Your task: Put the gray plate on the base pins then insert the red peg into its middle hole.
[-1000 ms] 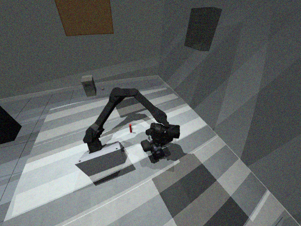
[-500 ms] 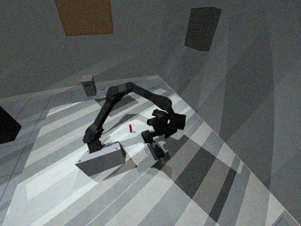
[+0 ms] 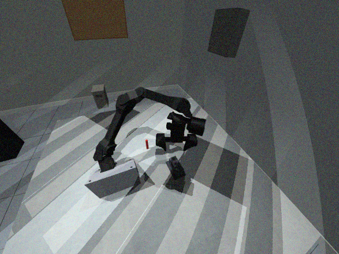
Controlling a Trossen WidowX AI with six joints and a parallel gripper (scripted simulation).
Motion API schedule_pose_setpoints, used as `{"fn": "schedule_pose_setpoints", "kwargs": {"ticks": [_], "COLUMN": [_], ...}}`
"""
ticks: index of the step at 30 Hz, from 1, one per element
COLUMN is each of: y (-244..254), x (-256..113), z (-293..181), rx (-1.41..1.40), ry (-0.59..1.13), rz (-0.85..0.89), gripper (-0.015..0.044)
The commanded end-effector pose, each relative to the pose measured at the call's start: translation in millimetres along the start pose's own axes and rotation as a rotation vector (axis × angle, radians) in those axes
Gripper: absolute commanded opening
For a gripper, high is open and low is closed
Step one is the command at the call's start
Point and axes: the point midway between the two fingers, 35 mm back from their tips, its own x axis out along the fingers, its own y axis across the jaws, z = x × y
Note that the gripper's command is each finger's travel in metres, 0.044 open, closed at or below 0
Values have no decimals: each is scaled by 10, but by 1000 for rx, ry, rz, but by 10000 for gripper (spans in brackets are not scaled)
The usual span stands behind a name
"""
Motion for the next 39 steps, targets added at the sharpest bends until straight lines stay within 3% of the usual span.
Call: {"fn": "schedule_pose_setpoints", "kwargs": {"ticks": [1,12,28,39], "y": [215,854,1586,1614], "x": [-78,-94,2,9], "z": [304,900,1266,1271], "rx": [379,1387,2306,2348], "ry": [3,-7,-9,-9], "rz": [-10,-6,12,13], "gripper": [440,440,440,440]}}
